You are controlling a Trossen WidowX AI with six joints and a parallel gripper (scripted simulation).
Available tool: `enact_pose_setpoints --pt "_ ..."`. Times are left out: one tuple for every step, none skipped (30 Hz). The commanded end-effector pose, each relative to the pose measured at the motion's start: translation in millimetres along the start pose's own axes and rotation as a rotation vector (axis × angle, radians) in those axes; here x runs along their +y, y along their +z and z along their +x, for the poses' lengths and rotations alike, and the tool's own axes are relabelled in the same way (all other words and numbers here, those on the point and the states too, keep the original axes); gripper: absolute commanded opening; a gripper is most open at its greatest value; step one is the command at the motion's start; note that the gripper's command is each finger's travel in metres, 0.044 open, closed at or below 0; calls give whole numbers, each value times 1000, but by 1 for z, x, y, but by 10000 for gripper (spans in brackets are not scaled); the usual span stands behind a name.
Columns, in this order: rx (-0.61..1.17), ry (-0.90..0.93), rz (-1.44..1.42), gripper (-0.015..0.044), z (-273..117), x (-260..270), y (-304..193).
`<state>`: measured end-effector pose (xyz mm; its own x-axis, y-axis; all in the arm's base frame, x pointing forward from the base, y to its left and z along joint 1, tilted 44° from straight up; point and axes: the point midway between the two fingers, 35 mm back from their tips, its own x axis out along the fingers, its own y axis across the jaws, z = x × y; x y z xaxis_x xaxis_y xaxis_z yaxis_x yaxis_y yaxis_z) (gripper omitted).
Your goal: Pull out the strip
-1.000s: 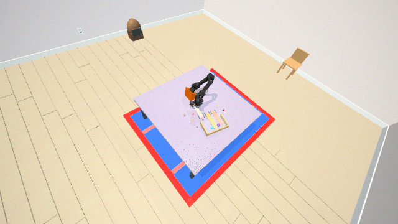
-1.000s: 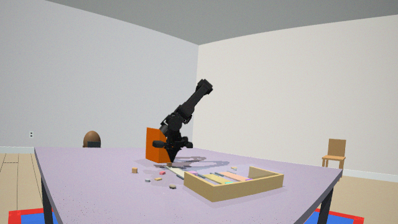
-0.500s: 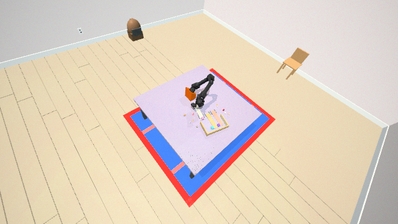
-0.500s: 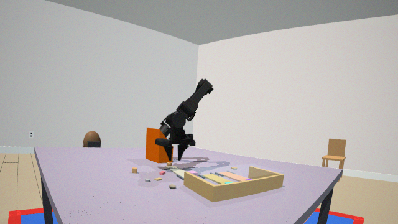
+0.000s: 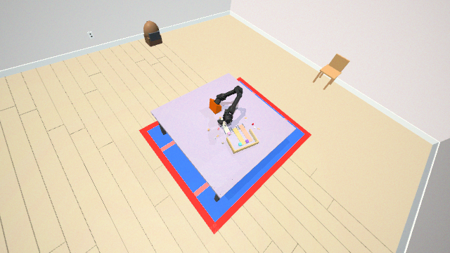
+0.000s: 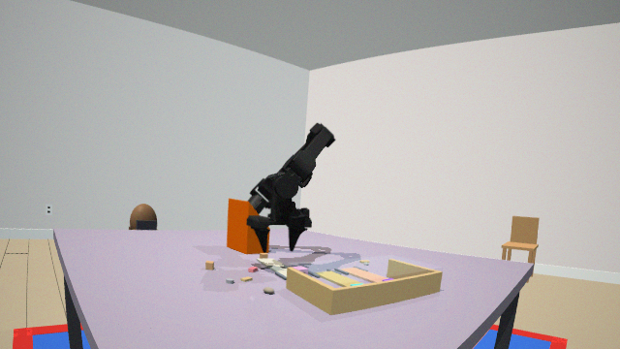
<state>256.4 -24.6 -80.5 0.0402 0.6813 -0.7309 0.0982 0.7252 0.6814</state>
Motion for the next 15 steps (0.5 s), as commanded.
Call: enact_pose_setpoints --pt "-3 2 3 440 -2 -3 15" --pt "-3 2 3 440 -2 -3 19" --pt "-3 2 3 440 -3 -4 22" --pt "-3 2 3 440 -3 -5 25" --pt "-3 2 3 440 -4 -5 28" --pt "-3 2 2 440 -4 -6 32" --pt "-3 2 2 440 -4 -7 35" --pt "-3 2 2 440 -5 -7 38" --pt "-4 2 2 440 -5 -8 41" --pt "-4 2 2 440 -6 -8 44" --pt "-4 2 2 440 -6 -9 47" --pt "-4 2 2 440 -6 -10 51" --pt "-4 2 2 440 -7 -10 54" --pt "-4 2 2 440 -7 -11 57" --pt "-4 2 1 440 -8 -11 60"
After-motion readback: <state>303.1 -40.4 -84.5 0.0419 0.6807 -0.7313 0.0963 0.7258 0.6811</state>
